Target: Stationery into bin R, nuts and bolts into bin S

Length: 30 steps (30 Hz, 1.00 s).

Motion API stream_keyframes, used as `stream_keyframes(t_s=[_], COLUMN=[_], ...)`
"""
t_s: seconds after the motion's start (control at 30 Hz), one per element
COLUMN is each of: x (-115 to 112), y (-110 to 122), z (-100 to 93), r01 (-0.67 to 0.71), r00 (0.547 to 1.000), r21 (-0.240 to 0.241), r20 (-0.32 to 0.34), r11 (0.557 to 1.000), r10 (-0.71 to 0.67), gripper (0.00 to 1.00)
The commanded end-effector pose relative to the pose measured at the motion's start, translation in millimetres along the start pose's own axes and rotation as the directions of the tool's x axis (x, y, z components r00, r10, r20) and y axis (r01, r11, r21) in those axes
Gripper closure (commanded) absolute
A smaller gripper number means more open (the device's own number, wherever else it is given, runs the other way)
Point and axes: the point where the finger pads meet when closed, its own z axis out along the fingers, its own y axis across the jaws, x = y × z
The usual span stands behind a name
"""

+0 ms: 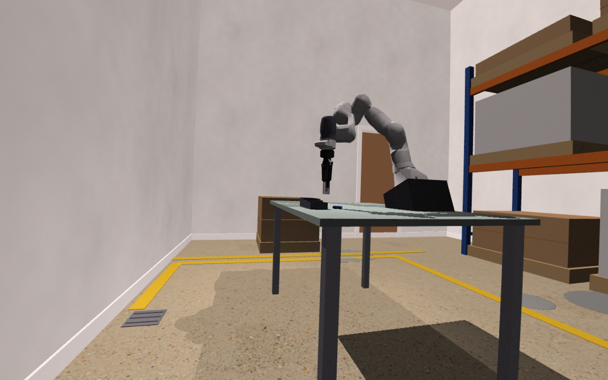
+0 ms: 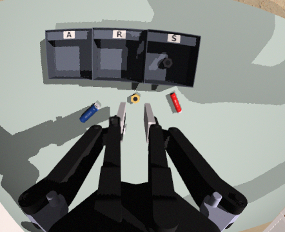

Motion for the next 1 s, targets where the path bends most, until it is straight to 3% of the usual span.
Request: stream_keyframes(t_s=[0.0, 0.53, 0.97], x=[-0.5, 2.3, 2.9], y=[1.1, -0.1, -0.5], z=[0.2, 56.2, 64.6], r01=[-0.009, -0.009, -0.009], r00=[1.000, 1.000, 1.000], r21=[0.001, 0.001, 0.001], r20=[0.000, 0.000, 0.000], r11=[1.000, 1.000, 1.000], r10=[0.009, 0.009, 0.009], gripper=[0.81, 0.81, 0.81])
